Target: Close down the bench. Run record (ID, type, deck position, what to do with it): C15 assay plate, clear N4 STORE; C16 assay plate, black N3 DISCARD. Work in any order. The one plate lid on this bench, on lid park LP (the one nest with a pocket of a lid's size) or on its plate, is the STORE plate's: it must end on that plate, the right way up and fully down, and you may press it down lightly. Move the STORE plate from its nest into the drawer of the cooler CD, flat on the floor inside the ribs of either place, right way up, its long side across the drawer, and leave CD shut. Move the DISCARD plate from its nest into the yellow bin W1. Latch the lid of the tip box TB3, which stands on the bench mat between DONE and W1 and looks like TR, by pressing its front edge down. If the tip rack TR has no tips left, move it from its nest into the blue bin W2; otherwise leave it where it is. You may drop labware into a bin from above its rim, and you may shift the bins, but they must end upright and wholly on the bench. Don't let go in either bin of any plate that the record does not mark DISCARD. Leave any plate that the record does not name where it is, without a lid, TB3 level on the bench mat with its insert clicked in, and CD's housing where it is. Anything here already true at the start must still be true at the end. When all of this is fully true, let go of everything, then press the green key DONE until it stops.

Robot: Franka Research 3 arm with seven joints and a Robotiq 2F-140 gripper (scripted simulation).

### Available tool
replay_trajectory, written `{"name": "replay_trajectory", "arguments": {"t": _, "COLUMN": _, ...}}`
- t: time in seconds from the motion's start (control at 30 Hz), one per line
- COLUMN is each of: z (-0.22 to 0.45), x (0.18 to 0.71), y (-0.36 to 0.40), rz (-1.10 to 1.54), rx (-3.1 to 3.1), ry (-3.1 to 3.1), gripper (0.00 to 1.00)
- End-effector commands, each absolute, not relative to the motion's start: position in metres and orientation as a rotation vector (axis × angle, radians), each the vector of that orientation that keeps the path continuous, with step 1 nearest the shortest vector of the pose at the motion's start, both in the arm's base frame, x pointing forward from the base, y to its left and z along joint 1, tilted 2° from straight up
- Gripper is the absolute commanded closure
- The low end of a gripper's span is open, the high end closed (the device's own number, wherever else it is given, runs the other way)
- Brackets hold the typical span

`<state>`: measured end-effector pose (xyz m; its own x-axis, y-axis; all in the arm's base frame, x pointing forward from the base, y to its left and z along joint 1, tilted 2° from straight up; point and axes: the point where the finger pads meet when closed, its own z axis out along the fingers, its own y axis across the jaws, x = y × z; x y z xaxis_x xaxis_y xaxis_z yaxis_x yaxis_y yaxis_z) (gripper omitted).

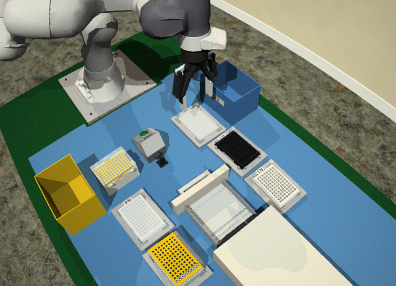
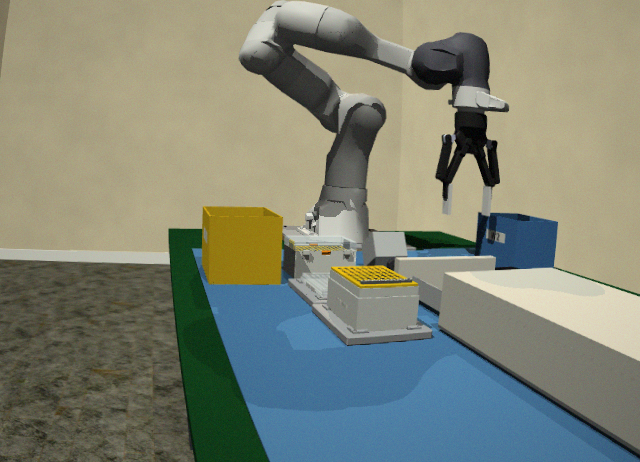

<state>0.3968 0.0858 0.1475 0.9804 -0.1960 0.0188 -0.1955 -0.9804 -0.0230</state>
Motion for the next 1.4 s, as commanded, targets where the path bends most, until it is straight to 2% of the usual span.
{"name": "replay_trajectory", "arguments": {"t": 0.0, "z": 0.144, "x": 0.399, "y": 0.088, "rz": -0.044, "rx": -3.101, "ry": 0.315, "gripper": 0.34}}
{"name": "replay_trajectory", "arguments": {"t": 1.37, "z": 0.095, "x": 0.4, "y": 0.089, "rz": -0.044, "rx": -3.101, "ry": 0.315, "gripper": 0.34}}
